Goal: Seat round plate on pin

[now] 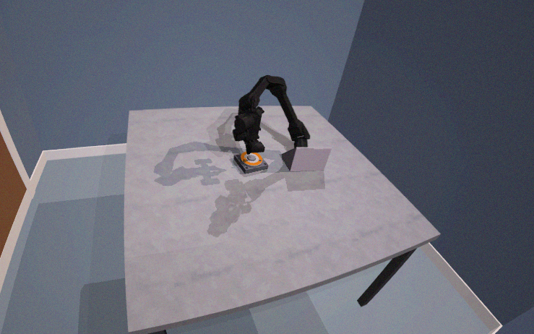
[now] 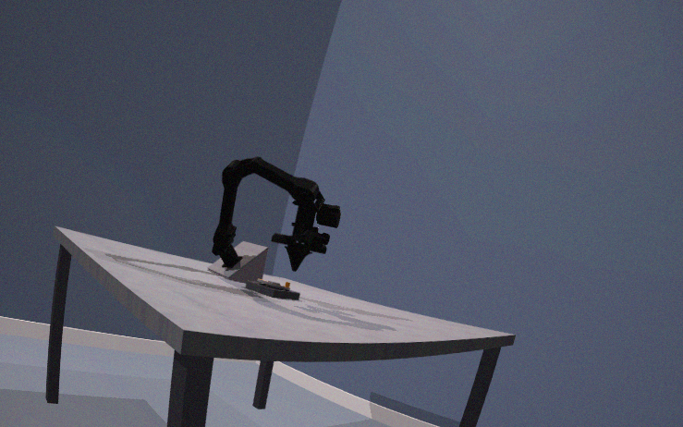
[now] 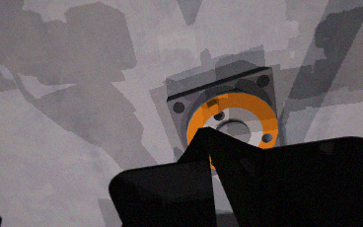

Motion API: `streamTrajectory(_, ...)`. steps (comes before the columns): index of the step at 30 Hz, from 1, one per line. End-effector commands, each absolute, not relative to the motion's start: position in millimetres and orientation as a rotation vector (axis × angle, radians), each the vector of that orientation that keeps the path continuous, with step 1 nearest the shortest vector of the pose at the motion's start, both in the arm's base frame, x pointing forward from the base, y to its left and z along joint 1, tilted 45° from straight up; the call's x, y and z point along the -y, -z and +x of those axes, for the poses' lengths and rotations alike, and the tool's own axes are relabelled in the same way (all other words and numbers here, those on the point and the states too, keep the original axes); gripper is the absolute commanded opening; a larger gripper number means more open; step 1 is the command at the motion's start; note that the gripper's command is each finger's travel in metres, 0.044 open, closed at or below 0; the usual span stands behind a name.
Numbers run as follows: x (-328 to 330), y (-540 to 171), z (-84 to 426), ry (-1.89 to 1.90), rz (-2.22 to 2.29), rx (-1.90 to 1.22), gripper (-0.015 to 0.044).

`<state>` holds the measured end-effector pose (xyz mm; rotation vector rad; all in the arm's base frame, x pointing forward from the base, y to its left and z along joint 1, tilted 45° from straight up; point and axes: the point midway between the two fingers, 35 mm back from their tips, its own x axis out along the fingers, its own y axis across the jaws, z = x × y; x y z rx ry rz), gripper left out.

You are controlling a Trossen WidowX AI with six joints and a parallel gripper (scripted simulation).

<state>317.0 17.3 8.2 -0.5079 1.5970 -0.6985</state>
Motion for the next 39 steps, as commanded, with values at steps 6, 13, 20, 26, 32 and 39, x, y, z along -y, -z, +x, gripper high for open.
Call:
streamTrajectory(6, 6, 15, 311, 0.706, -0.498, -1.604, 0.0)
streamTrajectory(13, 15, 24, 308, 0.707, -0.498, -1.604, 0.0)
streamTrajectory(20, 22, 18, 315, 0.708, -0.498, -1.603, 0.0)
streamTrajectory(26, 29, 14, 318, 0.708, -0.499, -1.603, 0.0)
streamTrajectory(32, 34, 10, 319, 0.708, -0.499, -1.603, 0.0)
streamTrajectory(39, 39, 5, 320, 0.709, -0.499, -1.603, 0.0)
